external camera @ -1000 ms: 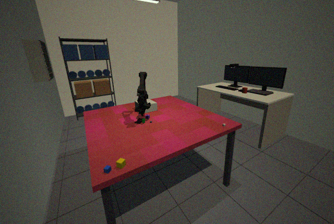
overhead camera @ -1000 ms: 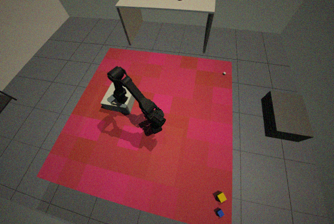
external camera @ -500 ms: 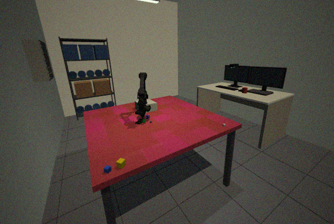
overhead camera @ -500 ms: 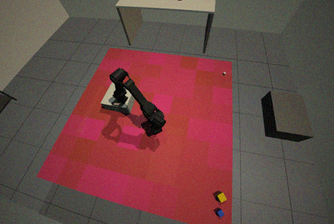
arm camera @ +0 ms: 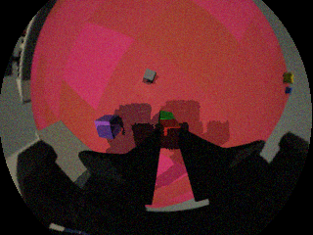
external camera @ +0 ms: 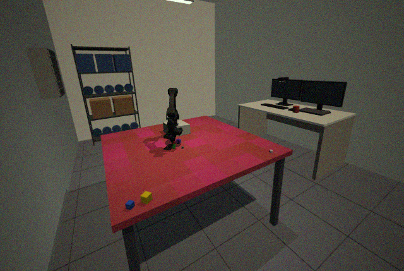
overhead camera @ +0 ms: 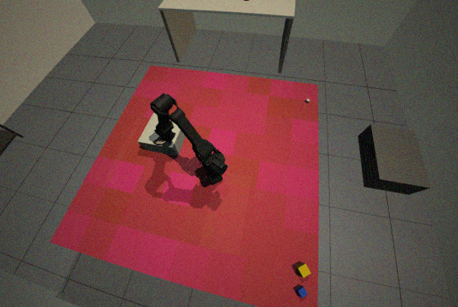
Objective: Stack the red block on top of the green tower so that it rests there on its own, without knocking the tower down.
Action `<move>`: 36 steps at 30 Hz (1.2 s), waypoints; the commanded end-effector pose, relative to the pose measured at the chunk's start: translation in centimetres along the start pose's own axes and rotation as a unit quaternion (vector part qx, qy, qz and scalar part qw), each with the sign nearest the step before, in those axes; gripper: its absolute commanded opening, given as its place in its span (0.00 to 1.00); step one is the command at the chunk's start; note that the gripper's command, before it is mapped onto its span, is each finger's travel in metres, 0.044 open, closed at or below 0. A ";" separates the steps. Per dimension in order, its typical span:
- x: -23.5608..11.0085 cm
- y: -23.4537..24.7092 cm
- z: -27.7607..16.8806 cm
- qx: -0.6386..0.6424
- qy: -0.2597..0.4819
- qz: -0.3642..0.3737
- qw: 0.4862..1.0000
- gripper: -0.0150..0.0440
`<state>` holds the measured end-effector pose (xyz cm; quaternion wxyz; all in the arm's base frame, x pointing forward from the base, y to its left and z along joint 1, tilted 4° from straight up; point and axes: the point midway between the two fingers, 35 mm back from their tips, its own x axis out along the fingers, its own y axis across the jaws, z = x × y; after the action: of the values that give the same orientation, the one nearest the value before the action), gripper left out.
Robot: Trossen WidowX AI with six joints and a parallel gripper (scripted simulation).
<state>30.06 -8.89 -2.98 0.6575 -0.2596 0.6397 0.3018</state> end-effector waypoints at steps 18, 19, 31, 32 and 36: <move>0.0 0.1 0.0 0.000 0.001 0.002 1.000 0.48; 0.0 0.1 0.0 0.000 0.001 0.002 1.000 0.52; 0.0 0.1 0.0 0.000 0.001 0.002 1.000 1.00; 0.0 0.1 0.0 0.000 0.001 0.002 1.000 1.00; 0.0 0.1 0.0 0.000 0.001 0.002 1.000 1.00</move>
<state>30.00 -8.86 -2.90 0.6565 -0.2586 0.6407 0.3027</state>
